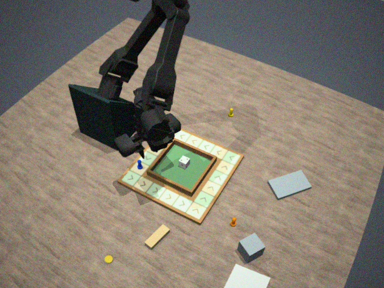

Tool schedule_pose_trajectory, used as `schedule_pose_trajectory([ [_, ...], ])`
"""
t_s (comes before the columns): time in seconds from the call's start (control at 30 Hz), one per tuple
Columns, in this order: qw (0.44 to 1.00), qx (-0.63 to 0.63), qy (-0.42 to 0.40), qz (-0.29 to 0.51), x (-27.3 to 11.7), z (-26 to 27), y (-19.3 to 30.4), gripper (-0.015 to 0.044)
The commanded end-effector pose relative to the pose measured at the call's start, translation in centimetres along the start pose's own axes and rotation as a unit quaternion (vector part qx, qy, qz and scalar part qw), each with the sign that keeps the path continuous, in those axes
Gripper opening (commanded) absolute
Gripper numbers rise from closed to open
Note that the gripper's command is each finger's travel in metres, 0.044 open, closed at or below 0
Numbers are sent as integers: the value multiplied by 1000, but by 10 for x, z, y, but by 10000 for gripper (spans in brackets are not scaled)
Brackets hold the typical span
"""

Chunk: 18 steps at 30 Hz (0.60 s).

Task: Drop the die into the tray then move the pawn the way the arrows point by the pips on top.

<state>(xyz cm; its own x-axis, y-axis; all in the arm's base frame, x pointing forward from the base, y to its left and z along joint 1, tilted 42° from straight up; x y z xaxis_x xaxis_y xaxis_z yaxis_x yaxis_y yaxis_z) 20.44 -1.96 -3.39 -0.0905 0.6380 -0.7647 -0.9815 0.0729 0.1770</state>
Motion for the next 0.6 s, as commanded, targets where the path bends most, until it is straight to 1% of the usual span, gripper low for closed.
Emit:
schedule_pose_trajectory([
  [0.0,976,-216,-13,7,14,-17,35,200],
  [0.5,976,-216,-13,7,14,-18,34,200],
  [0.57,976,-216,-13,7,19,-18,34,200],
])
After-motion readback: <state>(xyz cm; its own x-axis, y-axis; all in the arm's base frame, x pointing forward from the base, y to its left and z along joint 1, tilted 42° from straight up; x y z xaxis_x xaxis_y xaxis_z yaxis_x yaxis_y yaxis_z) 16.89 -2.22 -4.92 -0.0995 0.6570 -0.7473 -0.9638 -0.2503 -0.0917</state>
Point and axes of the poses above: the point midway between the two fingers, 35 mm back from their tips, its own x axis out along the fingers, its own z axis across the jaws, y = z × x, the point moved 6 cm from there along -x, back along the fingers, and after that the axes turned 7 degrees about -x, right-handed, at the moved point
